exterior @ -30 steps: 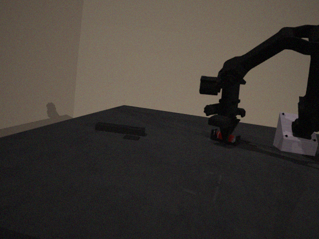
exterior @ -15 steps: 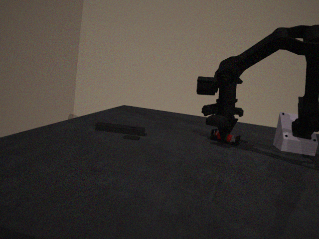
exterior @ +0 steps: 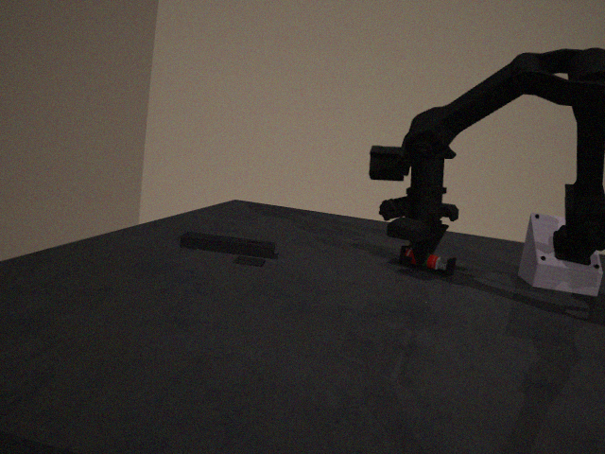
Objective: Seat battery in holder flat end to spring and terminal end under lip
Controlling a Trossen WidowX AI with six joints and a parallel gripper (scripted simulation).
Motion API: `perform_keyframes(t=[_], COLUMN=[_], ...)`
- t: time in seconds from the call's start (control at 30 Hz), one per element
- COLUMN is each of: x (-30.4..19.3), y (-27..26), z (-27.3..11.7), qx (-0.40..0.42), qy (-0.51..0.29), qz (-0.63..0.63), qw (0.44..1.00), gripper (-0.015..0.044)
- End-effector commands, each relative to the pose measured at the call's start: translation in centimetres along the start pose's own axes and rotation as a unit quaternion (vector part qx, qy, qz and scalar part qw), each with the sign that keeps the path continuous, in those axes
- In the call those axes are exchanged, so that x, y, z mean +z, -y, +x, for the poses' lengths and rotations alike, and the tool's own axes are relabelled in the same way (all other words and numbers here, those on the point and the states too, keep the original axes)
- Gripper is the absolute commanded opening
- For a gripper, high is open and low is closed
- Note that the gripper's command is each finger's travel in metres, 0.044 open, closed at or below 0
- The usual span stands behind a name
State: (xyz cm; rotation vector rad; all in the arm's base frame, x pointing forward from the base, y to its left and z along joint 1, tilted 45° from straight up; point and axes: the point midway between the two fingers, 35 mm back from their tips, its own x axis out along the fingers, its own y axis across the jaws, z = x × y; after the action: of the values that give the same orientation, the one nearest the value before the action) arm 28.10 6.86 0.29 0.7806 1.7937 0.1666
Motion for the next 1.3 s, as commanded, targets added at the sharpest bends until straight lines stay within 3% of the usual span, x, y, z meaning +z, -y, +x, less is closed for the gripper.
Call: perform_keyframes(t=[0.0,0.13,0.27,0.7,1.0,1.27], x=[0.1,0.1,0.1,0.0,-0.2,-0.1], y=[0.0,0.0,0.0,0.3,1.6,1.8], z=[0.0,0.0,0.0,-1.5,-8.1,-8.7], qx=[0.0,0.0,0.0,-0.001,-0.002,-0.002], qy=[-0.001,-0.002,-0.002,-0.001,-0.001,-0.001], qz=[-0.001,-0.001,-0.001,0.001,0.001,0.001], qw=[1.0,1.0,1.0,1.0,1.0,1.0], gripper=[0.0088,0.0088,0.019,0.019,0.0426,0.044])
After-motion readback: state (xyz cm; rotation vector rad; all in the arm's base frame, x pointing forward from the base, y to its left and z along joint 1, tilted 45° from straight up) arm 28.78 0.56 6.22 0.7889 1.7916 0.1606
